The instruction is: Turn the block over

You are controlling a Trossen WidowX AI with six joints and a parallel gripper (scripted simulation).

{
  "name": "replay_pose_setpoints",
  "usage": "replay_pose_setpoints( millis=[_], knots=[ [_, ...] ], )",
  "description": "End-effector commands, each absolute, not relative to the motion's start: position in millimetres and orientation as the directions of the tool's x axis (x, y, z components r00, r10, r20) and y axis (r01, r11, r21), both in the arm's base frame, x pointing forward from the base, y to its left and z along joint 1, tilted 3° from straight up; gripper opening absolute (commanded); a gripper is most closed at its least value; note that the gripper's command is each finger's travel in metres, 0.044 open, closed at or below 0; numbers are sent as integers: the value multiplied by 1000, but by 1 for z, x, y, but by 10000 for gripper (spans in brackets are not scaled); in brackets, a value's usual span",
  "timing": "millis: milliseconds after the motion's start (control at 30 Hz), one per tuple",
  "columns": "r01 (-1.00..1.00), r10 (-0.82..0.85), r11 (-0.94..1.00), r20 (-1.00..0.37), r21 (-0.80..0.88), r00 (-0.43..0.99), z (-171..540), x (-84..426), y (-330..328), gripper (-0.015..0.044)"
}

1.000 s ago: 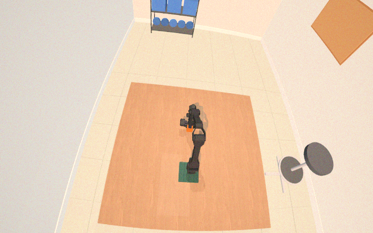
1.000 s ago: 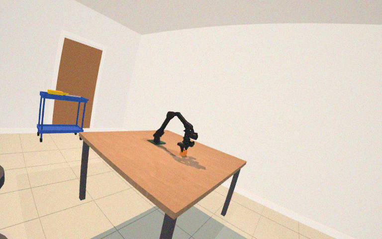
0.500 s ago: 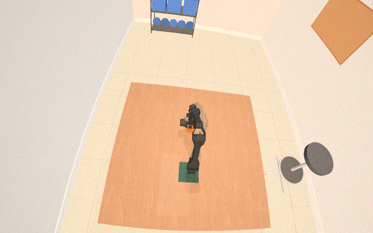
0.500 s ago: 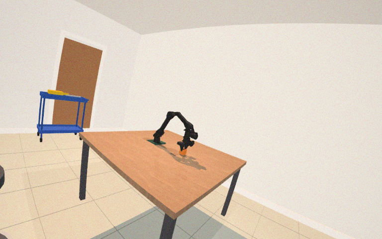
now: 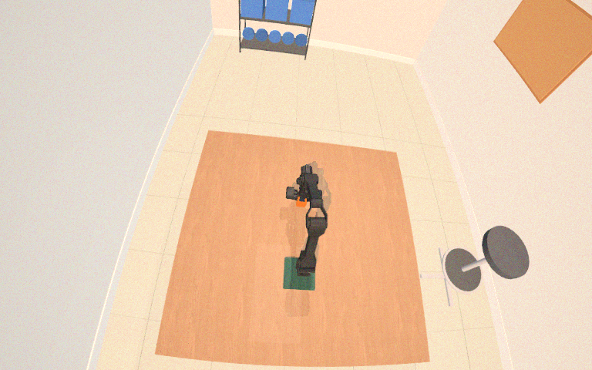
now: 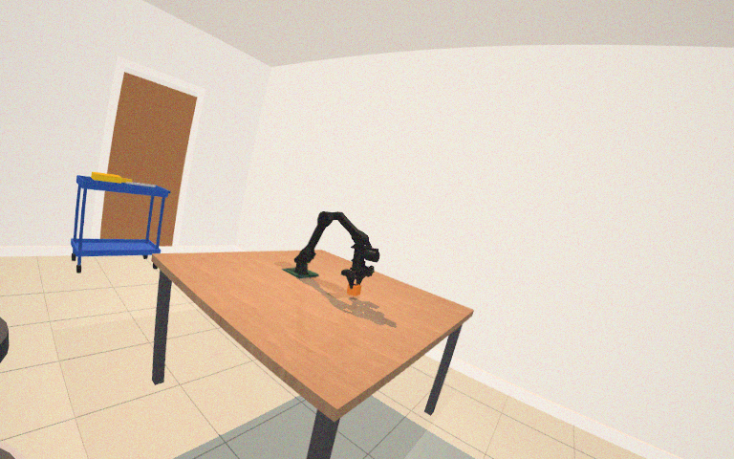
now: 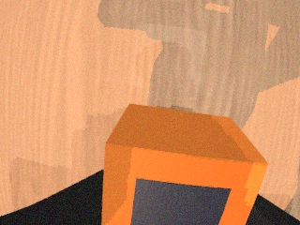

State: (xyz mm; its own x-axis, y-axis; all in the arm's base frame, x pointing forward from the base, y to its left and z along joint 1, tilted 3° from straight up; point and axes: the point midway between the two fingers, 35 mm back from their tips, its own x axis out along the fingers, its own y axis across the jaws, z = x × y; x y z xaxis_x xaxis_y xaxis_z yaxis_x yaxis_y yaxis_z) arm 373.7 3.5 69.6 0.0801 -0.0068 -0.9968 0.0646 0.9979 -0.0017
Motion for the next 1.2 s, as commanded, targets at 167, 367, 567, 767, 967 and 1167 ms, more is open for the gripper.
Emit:
replay_pose_setpoints(
  millis=[167,367,567,767,967,1167],
  knots=[
    [61,-19,998,-978,-7,208,69,373,3,0],
    [61,-25,998,-955,-7,294,68,372,3,0],
    [62,-29,998,-925,-6,378,67,370,3,0],
    [63,-33,998,-888,-5,458,68,367,3,0],
    [62,-35,998,-872,-5,487,67,367,3,0],
    [57,-41,998,-820,-11,571,55,374,2,0]
  ],
)
